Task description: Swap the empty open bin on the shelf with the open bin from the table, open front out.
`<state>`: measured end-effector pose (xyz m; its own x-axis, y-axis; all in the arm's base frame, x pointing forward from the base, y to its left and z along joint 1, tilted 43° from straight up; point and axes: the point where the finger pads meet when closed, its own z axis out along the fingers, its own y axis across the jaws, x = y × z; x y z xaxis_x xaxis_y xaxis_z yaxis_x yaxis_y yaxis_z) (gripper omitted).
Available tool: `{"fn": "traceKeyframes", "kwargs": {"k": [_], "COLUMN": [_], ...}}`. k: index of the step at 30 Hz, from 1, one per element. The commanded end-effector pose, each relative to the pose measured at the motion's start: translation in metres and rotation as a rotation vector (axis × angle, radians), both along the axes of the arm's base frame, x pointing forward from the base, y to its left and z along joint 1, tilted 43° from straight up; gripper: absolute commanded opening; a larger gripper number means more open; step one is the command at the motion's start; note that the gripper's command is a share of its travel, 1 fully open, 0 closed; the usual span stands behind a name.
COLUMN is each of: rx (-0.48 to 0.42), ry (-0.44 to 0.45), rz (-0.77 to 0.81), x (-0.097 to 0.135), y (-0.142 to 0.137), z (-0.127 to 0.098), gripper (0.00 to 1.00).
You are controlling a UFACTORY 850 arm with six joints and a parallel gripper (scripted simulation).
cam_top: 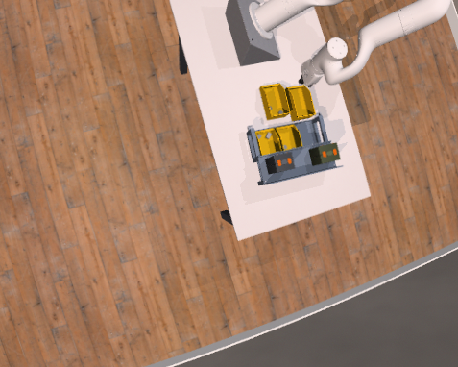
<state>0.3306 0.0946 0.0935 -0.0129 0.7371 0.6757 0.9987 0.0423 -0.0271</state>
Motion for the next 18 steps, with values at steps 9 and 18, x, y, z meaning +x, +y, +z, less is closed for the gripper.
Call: {"fn": "traceKeyframes", "kwargs": {"k": [9, 18], "rx": [0.0, 0.003], "ry": [-0.001, -0.036], "rz": [-0.001, 0.037], "x": [0.0006, 0.0038], "y": [-0.0003, -0.002], "z": [0.0002, 0.0004], "gripper": [0.0, 0.0]}}
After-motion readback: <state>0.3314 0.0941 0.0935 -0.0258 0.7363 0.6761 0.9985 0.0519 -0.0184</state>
